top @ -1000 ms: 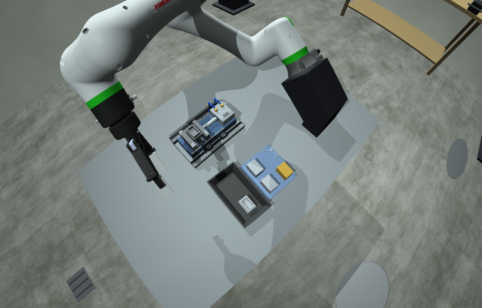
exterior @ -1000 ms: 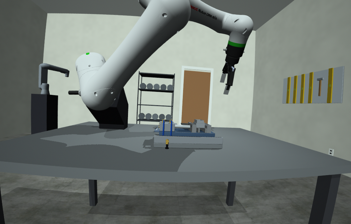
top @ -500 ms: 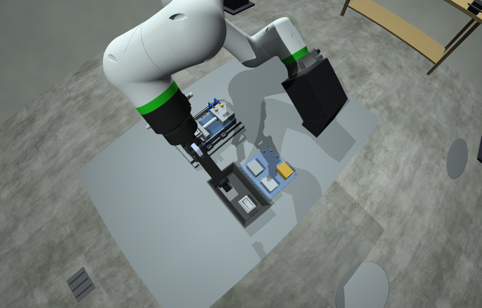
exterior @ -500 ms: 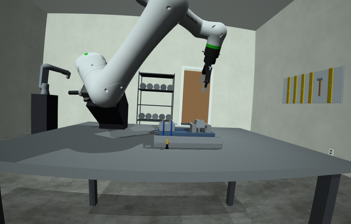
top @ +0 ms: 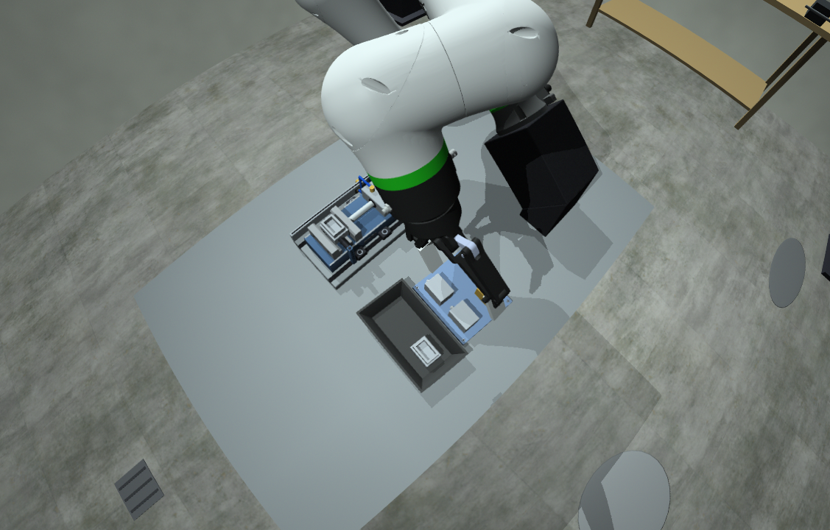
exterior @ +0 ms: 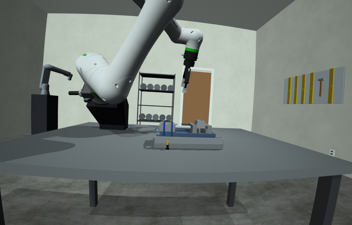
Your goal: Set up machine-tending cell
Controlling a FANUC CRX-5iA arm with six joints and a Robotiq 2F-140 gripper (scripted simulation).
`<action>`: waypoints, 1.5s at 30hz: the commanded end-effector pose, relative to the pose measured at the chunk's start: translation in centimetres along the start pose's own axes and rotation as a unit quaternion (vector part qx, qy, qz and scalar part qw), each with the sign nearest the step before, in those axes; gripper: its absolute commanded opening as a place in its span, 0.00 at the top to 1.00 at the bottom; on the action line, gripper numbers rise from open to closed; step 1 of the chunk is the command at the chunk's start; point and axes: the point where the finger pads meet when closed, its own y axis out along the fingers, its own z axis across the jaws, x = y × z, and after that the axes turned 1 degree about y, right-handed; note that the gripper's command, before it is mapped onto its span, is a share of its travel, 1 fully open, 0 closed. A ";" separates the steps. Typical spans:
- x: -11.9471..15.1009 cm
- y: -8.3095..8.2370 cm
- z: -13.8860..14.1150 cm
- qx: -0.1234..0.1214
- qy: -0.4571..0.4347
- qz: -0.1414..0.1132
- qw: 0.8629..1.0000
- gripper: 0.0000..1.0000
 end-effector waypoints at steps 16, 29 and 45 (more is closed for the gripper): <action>16.2 7.6 3.9 0.143 -0.014 0.026 0.989 0.00; 20.6 9.9 8.7 0.204 -0.013 0.059 0.977 0.00; 20.6 9.9 8.7 0.204 -0.013 0.059 0.977 1.00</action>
